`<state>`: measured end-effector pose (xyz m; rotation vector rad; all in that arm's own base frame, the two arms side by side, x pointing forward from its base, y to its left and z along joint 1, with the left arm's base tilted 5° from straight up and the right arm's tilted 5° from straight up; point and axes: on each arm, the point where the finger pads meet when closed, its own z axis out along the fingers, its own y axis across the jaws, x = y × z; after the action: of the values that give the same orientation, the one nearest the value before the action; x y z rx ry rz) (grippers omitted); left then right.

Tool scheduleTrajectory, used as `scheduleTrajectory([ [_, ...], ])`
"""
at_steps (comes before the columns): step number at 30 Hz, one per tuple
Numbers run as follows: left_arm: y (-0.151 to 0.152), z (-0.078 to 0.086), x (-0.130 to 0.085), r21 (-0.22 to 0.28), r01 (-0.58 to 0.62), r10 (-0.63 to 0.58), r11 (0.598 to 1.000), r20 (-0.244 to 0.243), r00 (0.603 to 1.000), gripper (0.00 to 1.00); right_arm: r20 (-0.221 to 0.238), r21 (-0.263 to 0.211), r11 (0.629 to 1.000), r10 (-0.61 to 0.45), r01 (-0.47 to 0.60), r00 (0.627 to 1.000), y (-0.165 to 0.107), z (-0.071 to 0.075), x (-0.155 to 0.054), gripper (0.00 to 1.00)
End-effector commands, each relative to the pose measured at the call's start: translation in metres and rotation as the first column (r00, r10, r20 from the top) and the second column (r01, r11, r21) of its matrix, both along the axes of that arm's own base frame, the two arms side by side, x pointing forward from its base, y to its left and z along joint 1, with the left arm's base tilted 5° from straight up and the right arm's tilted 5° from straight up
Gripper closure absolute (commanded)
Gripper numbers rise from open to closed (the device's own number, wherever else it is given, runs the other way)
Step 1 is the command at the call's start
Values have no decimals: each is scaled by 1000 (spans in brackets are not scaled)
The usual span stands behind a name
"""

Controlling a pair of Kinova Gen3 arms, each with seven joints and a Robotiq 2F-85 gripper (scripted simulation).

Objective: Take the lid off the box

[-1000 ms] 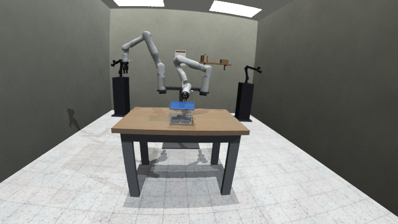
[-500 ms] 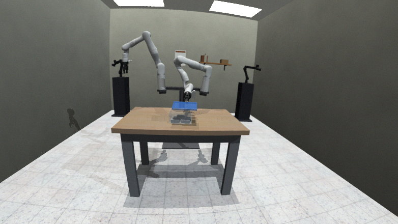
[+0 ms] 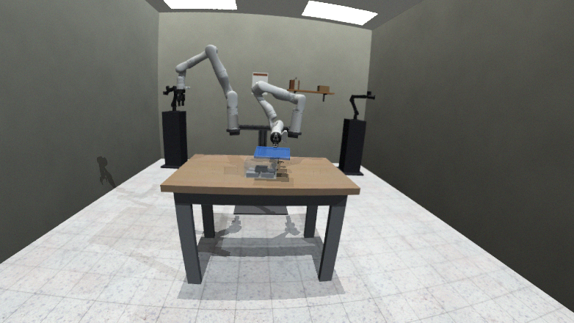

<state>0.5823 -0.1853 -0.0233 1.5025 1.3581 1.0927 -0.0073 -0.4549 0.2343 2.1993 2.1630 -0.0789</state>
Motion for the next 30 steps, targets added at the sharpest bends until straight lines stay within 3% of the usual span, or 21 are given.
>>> scheduleTrajectory([
  [1,8,2,0,-1,0,0,1000,2,1000,769,0,-2,1000,0,0,1000,0,1,0,2],
  [30,103,9,-1,0,0,0,1000,2,1000,769,0,-2,1000,0,0,1000,0,1,0,2],
])
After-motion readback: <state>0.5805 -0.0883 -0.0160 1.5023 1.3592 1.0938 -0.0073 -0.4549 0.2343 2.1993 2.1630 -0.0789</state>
